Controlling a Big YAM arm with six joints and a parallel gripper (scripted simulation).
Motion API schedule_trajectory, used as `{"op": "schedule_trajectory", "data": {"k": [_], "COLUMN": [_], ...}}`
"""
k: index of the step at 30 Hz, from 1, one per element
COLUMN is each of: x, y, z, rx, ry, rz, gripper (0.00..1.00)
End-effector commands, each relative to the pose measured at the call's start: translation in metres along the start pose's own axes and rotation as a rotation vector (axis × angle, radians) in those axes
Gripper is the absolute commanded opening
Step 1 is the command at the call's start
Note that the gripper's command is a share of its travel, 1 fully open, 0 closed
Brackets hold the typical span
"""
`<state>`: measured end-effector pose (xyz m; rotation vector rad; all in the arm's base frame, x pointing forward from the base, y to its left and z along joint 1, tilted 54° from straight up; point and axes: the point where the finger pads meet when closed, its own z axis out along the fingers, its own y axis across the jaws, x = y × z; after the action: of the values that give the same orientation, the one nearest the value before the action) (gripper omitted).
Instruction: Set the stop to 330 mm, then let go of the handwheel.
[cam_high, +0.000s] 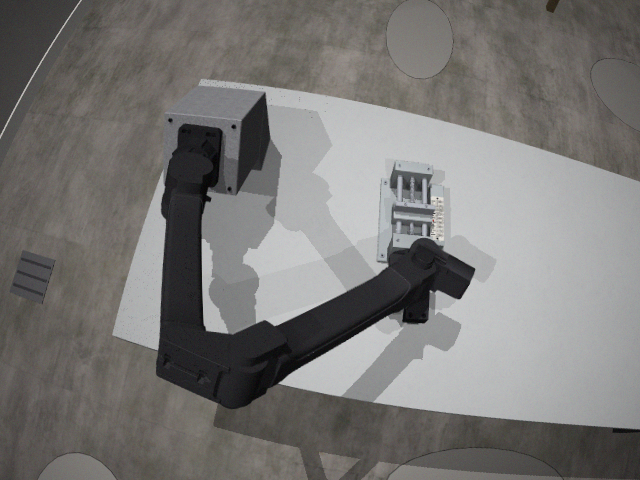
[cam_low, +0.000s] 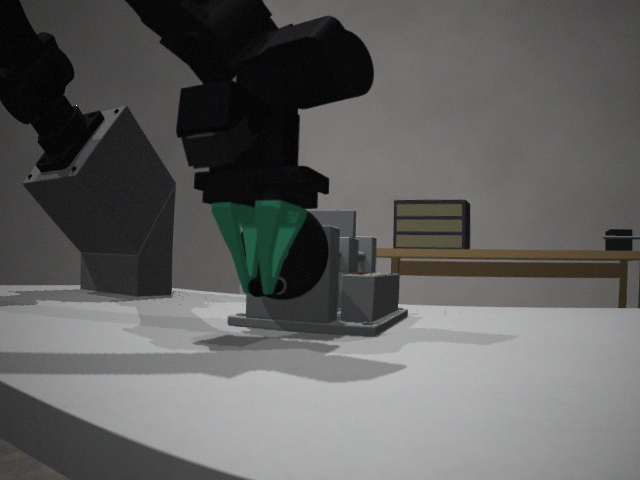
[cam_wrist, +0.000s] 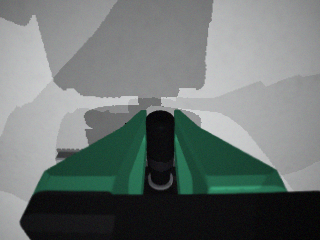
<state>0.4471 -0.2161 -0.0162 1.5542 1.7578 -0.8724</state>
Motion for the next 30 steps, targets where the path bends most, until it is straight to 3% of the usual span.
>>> {"op": "schedule_trajectory", "data": {"k": [1, 6, 15, 20, 30], "x": [-0.002, -0.001, 0.009, 0.003, 0.009], "y": [0.012, 0.012, 0.034, 0.034, 0.042], "z": [0.012, 0.011, -0.008, -0.002, -0.015], "rx": [0.009, 0.015, -0.019, -0.013, -0.021], "ry": [0.0, 0.003, 0.002, -0.001, 0.002], "rz": [0.028, 0.019, -0.003, 0.015, -0.003], "gripper": [0.06, 0.06, 0.06, 0.06, 0.06]}}
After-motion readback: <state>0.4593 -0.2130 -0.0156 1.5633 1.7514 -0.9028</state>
